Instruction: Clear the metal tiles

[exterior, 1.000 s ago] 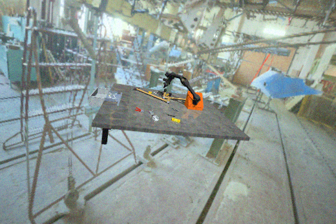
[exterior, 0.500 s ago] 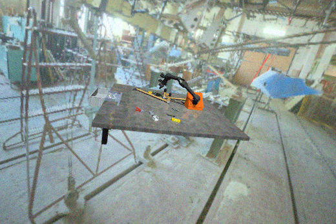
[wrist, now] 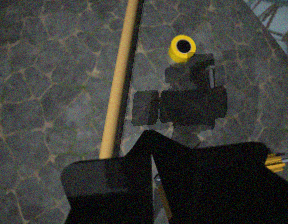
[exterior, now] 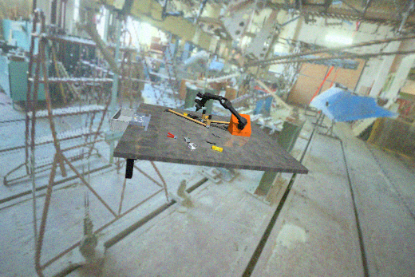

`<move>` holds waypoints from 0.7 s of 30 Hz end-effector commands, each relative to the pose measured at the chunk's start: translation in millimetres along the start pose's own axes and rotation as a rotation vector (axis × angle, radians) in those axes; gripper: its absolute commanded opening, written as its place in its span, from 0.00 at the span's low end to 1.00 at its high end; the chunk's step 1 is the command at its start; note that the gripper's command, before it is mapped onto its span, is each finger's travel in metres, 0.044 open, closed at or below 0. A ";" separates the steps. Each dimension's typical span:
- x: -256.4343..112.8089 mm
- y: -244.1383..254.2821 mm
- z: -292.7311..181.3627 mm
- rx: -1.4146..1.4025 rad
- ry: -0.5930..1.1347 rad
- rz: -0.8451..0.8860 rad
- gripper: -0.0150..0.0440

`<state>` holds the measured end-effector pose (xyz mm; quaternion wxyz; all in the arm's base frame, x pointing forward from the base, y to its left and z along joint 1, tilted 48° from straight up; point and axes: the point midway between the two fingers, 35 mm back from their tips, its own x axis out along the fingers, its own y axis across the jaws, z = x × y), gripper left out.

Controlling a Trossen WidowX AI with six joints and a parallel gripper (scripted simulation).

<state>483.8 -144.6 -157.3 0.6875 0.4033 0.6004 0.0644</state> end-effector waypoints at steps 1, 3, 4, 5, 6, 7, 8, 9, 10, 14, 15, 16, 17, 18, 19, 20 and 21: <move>11.1 0.7 -4.2 0.005 0.003 0.001 0.25; 15.6 0.8 -5.8 0.005 0.003 0.001 0.25; 17.9 0.8 -6.6 0.005 0.003 0.001 0.25; 20.2 0.8 -7.5 0.005 0.003 0.001 0.25; 22.4 0.8 -8.3 0.005 0.003 0.001 0.25; 24.7 0.9 -9.2 0.005 0.003 0.001 0.25; 26.9 0.9 -10.1 0.005 0.003 0.001 0.25; 29.1 0.9 -11.0 0.005 0.003 0.001 0.25; 31.4 1.0 -11.9 0.005 0.003 0.001 0.25; 40.1 1.1 -15.8 0.005 0.004 0.002 0.25; 42.3 1.1 -16.8 0.005 0.004 0.002 0.25; 44.4 1.1 -17.9 0.005 0.004 0.002 0.25; 46.6 1.2 -18.9 0.005 0.004 0.002 0.25; 48.7 1.2 -20.0 0.005 0.004 0.002 0.25; 50.8 1.3 -21.1 0.005 0.004 0.002 0.25; 53.0 1.3 -22.2 0.005 0.004 0.002 0.25; 55.1 1.3 -23.3 0.005 0.004 0.002 0.25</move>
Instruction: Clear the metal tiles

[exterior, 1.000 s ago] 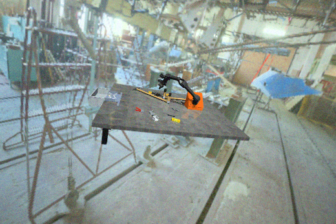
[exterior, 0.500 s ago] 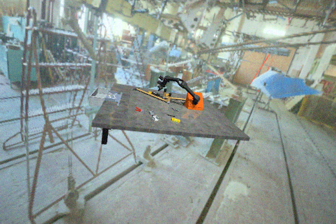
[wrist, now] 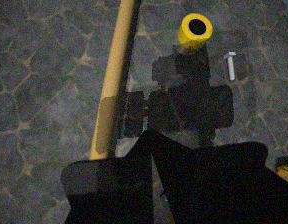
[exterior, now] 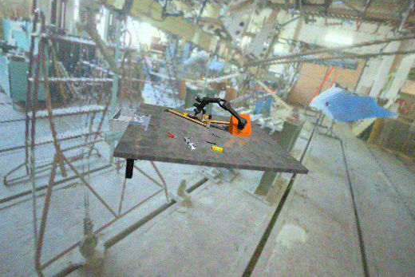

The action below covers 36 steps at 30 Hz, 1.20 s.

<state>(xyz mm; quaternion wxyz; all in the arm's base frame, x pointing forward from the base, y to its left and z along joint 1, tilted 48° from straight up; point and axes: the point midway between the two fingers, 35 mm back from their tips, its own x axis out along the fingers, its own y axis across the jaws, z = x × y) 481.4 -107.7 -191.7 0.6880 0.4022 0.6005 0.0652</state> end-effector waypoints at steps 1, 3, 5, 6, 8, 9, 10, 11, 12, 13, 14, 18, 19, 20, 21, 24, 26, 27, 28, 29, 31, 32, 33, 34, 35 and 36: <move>10.0 -0.5 -6.2 0.008 0.004 0.003 0.25; 14.2 -0.4 -8.5 0.008 0.004 0.003 0.25; 18.3 -0.4 -10.9 0.008 0.004 0.004 0.25; 20.3 -0.3 -12.1 0.008 0.004 0.004 0.25; 24.3 -0.2 -14.6 0.008 0.004 0.004 0.25; 26.3 -0.2 -15.8 0.008 0.004 0.005 0.25; 28.3 -0.1 -17.1 0.008 0.004 0.005 0.25; 30.2 -0.1 -18.4 0.008 0.004 0.005 0.25; 32.2 0.0 -19.7 0.008 0.004 0.005 0.25; 34.1 0.0 -21.0 0.008 0.004 0.006 0.25; 36.1 0.0 -22.3 0.009 0.004 0.006 0.25; 43.3 0.2 -27.6 0.009 0.005 0.007 0.25; 44.2 0.2 -28.3 0.009 0.005 0.007 0.25; 44.2 0.4 -28.2 0.009 0.005 0.007 0.25; 44.3 0.7 -28.1 0.009 0.005 0.007 0.25; 44.5 2.3 -27.4 0.009 0.005 0.007 0.25; 44.6 4.0 -26.8 0.009 0.005 0.007 0.25; 44.7 4.9 -26.5 0.009 0.005 0.007 0.25; 44.8 5.7 -26.1 0.009 0.005 0.006 0.25; 44.9 6.6 -25.8 0.009 0.005 0.006 0.25; 45.1 8.3 -25.2 0.009 0.005 0.006 0.25; 45.2 9.2 -24.8 0.009 0.005 0.006 0.25; 45.3 10.1 -24.5 0.009 0.005 0.006 0.25; 45.4 10.9 -24.2 0.009 0.005 0.006 0.25; 45.5 11.8 -23.9 0.009 0.005 0.006 0.25; 45.6 12.7 -23.6 0.009 0.005 0.006 0.25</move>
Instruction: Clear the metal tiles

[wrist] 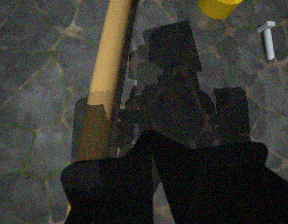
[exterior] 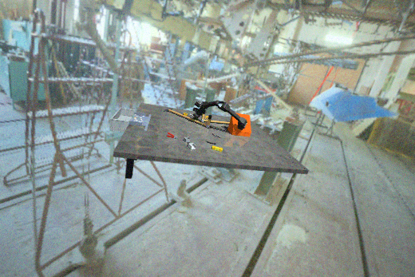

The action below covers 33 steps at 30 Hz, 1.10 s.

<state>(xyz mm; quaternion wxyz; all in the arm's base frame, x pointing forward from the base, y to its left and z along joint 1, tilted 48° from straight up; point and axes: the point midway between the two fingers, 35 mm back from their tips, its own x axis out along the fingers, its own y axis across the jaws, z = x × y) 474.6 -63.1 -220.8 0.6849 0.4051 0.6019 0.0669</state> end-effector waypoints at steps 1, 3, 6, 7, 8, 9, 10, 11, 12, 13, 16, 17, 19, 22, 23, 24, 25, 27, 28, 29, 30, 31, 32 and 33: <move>-0.5 4.9 2.5 0.004 -0.002 0.001 0.25; -0.3 6.6 3.1 0.004 -0.002 0.001 0.25; 0.0 9.3 4.0 0.004 -0.002 0.001 0.25; 0.1 10.2 4.3 0.004 -0.002 0.001 0.25; 0.2 11.1 4.6 0.004 -0.001 0.001 0.25; 0.3 11.9 4.9 0.004 -0.001 0.001 0.25; 0.4 12.8 5.2 0.004 -0.001 0.000 0.25; 0.5 13.7 5.5 0.004 -0.001 0.000 0.25; 0.6 14.6 5.7 0.004 -0.001 0.000 0.25; 0.7 15.5 6.0 0.004 -0.001 0.000 0.25; 1.0 18.2 6.9 0.004 -0.001 0.000 0.25; 1.1 19.1 7.1 0.004 -0.001 0.000 0.25; 1.3 20.9 7.7 0.004 -0.001 0.000 0.25; 1.6 23.7 8.5 0.004 -0.001 0.000 0.25; 1.8 24.6 8.7 0.004 -0.001 0.000 0.25; 1.9 25.5 9.0 0.004 -0.001 0.000 0.25; 2.0 26.4 9.2 0.004 -0.001 0.000 0.25; 2.2 28.2 9.7 0.004 -0.001 0.000 0.25; 2.3 29.1 10.0 0.004 -0.001 0.000 0.25; 2.4 30.0 10.2 0.004 -0.001 0.000 0.25; 2.5 31.0 10.5 0.004 -0.001 0.000 0.25; 2.6 31.9 10.7 0.004 -0.001 0.000 0.25; 2.7 32.8 11.0 0.004 -0.001 0.000 0.25; 2.8 33.7 11.2 0.004 -0.001 0.000 0.25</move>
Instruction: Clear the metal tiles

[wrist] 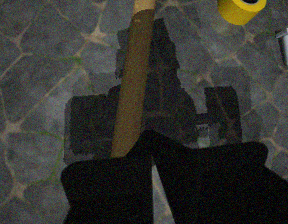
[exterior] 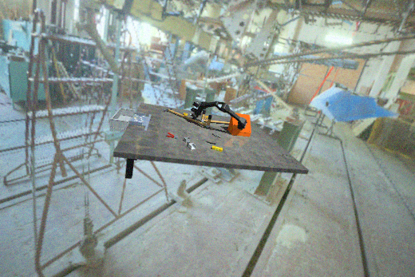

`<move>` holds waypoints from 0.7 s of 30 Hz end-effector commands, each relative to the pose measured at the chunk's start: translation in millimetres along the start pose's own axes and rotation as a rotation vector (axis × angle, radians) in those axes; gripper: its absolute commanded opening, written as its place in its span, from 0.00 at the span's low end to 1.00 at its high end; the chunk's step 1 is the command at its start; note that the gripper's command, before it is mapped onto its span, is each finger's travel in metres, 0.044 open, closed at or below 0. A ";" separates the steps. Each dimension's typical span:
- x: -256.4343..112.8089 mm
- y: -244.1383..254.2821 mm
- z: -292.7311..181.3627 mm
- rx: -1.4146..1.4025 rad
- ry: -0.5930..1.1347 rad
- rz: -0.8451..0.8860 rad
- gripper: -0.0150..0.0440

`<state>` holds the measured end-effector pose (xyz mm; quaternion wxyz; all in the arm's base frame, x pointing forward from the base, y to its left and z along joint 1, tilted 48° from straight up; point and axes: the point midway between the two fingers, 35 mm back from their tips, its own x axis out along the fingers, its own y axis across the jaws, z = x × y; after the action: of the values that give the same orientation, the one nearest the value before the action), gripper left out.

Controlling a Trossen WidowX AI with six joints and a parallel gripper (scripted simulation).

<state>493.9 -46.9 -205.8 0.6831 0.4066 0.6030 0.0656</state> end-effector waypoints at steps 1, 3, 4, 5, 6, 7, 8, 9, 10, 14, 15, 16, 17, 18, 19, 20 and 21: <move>-0.2 6.7 3.0 -0.001 -0.004 0.001 0.25; 0.0 8.6 3.4 -0.001 -0.004 0.001 0.25; 0.1 9.5 3.6 -0.001 -0.004 0.001 0.25; 0.2 10.4 3.9 -0.001 -0.004 0.001 0.25; 0.3 11.4 4.1 -0.001 -0.004 0.001 0.25; 0.4 12.3 4.3 -0.001 -0.004 0.001 0.25; 0.5 13.2 4.5 -0.001 -0.004 0.001 0.25; 0.6 14.2 4.7 -0.001 -0.004 0.001 0.25; 0.7 15.1 4.9 -0.001 -0.004 0.001 0.25; 1.1 18.9 5.8 -0.001 -0.004 0.001 0.25; 1.2 19.8 6.0 -0.001 -0.004 0.001 0.25; 1.3 20.8 6.2 -0.001 -0.004 0.001 0.25; 1.4 21.7 6.4 -0.001 -0.004 0.001 0.25; 1.5 22.7 6.6 -0.001 -0.004 0.001 0.25; 1.6 23.6 6.8 -0.001 -0.004 0.001 0.25; 1.7 24.6 6.9 -0.001 -0.004 0.001 0.25; 1.8 25.5 7.1 -0.001 -0.004 0.001 0.25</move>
<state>506.5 -36.4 -195.3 0.6836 0.4070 0.6024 0.0646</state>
